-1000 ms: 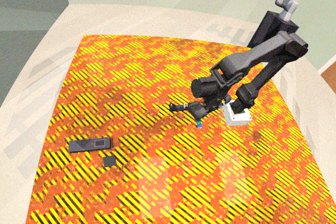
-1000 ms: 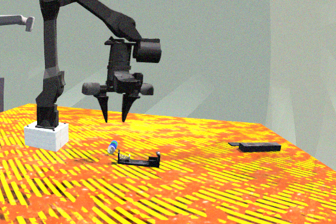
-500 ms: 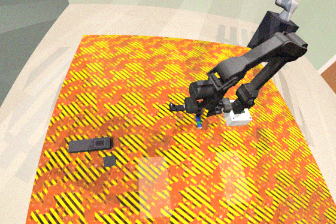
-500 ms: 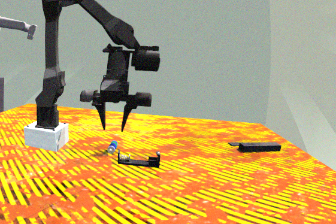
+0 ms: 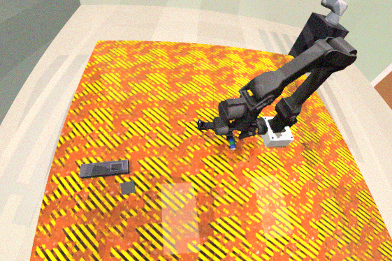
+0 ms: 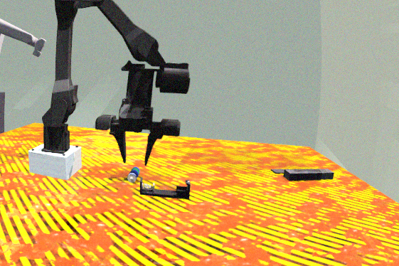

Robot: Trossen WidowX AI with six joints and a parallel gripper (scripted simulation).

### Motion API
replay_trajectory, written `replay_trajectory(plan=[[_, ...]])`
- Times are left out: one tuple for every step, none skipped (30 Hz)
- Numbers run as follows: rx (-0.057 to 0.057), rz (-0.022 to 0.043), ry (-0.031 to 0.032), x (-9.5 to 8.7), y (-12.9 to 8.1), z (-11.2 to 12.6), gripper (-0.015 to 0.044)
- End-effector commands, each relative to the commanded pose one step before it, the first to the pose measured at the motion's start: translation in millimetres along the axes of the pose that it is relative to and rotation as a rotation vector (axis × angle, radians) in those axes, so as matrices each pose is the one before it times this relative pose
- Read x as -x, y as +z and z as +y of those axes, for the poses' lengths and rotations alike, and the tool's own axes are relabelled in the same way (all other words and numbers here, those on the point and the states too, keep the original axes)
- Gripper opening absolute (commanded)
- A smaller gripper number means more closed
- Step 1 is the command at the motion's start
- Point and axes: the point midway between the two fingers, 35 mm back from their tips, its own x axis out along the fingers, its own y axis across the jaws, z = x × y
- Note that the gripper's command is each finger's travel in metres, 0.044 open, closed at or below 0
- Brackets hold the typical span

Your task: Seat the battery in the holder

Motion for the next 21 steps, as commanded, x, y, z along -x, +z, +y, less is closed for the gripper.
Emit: replay_trajectory(plan=[[-0.0049,0.00064,-0.00727,-7.75,-0.24,-0.66,0.0223],[0.0000,0.00000,-0.00002,-1.58,0.00,-0.02,0.0223],[0.0000,0.00000,-0.00002,-1.58,0.01,-0.04,0.0223],[0.0000,0.00000,-0.00002,-1.57,0.01,-0.05,0.0223],[0.0000,0.00000,-0.00002,-1.57,0.01,-0.06,0.0223],[0.0000,0.00000,-0.00002,-1.57,0.02,-0.08,0.0223],[0.0000,0.00000,-0.00002,-1.56,0.02,-0.09,0.0223],[0.0000,0.00000,-0.00002,-1.56,0.02,-0.10,0.0223],[0.0000,0.00000,-0.00002,-1.55,0.02,-0.12,0.0223],[0.0000,-0.00001,-0.00003,-1.55,0.03,-0.13,0.0223],[0.0000,-0.00001,-0.00003,-1.54,0.03,-0.14,0.0223],[0.0000,-0.00001,-0.00003,-1.54,0.03,-0.15,0.0223],[0.0000,-0.00001,-0.00003,-1.53,0.03,-0.17,0.0223],[0.0000,-0.00001,-0.00003,-1.53,0.04,-0.18,0.0223],[0.0000,-0.00001,-0.00003,-1.53,0.04,-0.19,0.0223],[0.0000,-0.00001,-0.00002,-1.18,0.03,-0.16,0.0223],[0.0000,0.00000,-0.00002,-0.71,0.02,-0.10,0.0223],[0.0000,0.00000,-0.00001,-0.24,0.01,-0.03,0.0223],[0.0000,0.00000,0.00000,0.00,0.00,0.00,0.0197],[0.0000,0.00000,0.00000,0.00,0.00,0.00,0.0171],[0.0000,0.00000,0.00000,0.00,0.00,0.00,0.0145]])
